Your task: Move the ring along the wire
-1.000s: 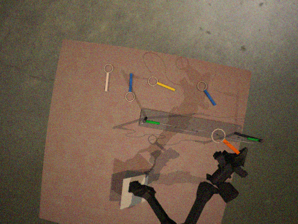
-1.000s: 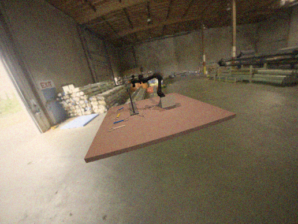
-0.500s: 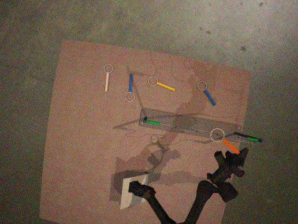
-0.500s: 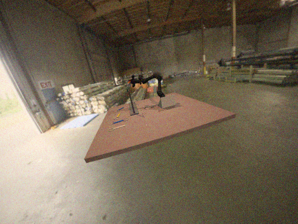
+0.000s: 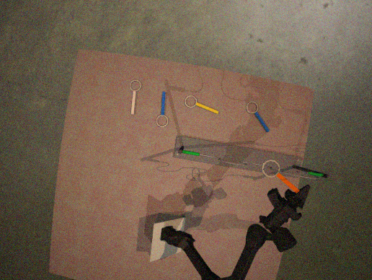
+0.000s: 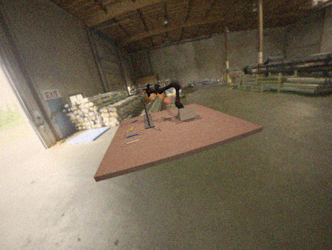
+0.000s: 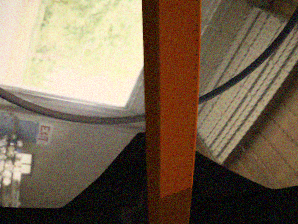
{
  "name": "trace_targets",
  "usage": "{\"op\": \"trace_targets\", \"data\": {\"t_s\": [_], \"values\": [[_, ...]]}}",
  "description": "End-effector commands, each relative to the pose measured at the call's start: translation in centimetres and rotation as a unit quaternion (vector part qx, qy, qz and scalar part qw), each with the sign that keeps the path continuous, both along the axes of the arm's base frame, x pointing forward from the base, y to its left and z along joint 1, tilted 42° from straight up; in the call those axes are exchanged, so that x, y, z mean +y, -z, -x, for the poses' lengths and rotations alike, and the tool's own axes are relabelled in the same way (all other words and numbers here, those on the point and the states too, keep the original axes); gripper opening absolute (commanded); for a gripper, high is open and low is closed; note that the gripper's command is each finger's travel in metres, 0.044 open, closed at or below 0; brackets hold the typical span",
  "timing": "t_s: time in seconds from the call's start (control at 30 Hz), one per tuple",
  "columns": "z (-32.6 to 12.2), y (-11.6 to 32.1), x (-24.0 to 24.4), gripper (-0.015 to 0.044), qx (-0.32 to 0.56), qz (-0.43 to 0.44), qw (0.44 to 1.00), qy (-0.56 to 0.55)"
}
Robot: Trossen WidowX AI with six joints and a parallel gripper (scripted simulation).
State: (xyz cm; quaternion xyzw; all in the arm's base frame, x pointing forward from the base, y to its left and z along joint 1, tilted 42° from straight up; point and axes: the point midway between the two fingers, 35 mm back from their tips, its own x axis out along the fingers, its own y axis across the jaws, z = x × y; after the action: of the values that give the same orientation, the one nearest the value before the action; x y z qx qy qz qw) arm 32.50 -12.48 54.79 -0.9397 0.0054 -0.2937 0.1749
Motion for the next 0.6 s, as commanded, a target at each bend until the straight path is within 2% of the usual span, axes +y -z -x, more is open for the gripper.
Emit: {"op": "trace_targets", "data": {"t_s": [0.0, 0.3, 0.57], "values": [[0.0, 0.1, 0.0, -0.0150, 0.002, 0.021, 1.000, 0.001], [0.0, 0.2, -0.5, -0.0150, 0.002, 0.037, 0.999, 0.002], [0.0, 0.5, -1.8, -0.0150, 0.000, 0.011, 1.000, 0.001]]}}
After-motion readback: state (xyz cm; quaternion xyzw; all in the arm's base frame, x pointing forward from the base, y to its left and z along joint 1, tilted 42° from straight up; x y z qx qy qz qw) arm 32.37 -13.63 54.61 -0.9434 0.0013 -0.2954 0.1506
